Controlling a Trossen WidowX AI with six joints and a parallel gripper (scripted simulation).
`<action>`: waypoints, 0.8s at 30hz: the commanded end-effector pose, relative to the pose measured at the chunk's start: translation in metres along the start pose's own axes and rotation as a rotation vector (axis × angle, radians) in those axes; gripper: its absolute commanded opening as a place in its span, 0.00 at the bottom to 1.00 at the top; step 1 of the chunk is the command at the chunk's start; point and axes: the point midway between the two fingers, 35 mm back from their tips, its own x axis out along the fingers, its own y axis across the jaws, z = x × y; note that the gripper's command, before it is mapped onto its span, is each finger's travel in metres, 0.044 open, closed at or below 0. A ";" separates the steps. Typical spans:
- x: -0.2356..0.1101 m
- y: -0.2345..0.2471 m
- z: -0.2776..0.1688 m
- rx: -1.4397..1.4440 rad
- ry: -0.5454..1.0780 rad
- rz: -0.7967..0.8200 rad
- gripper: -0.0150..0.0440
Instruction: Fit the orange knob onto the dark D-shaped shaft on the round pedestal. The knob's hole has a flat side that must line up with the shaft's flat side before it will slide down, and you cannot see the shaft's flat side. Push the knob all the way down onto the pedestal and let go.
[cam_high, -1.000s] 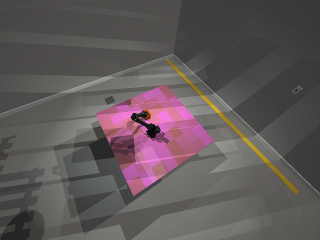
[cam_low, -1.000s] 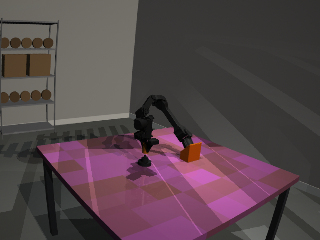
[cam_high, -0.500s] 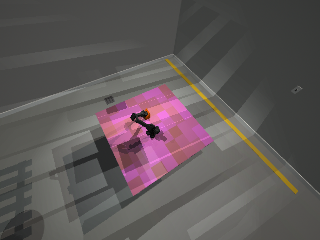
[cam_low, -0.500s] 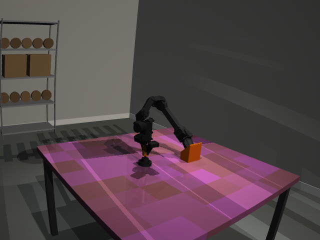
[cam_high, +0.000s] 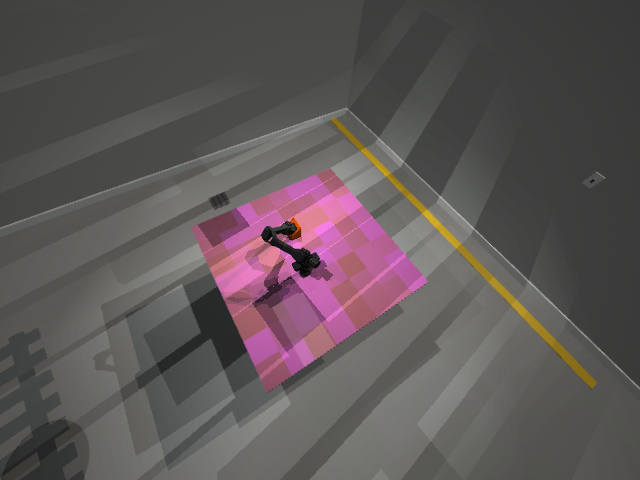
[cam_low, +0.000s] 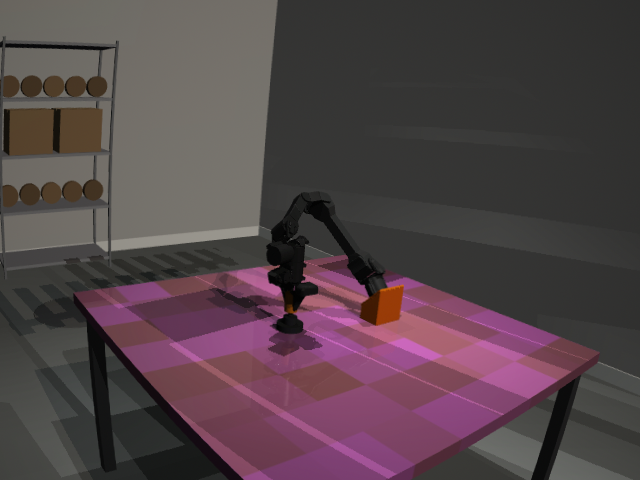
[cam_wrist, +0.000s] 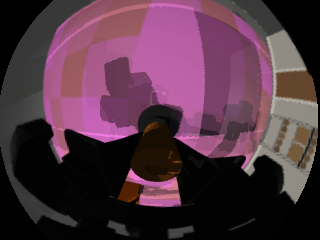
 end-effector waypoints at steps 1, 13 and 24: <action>0.001 0.000 -0.001 -0.004 -0.001 -0.003 0.25; -0.002 0.000 -0.002 -0.004 -0.001 -0.003 0.25; -0.004 0.000 0.001 -0.186 0.000 -0.003 0.25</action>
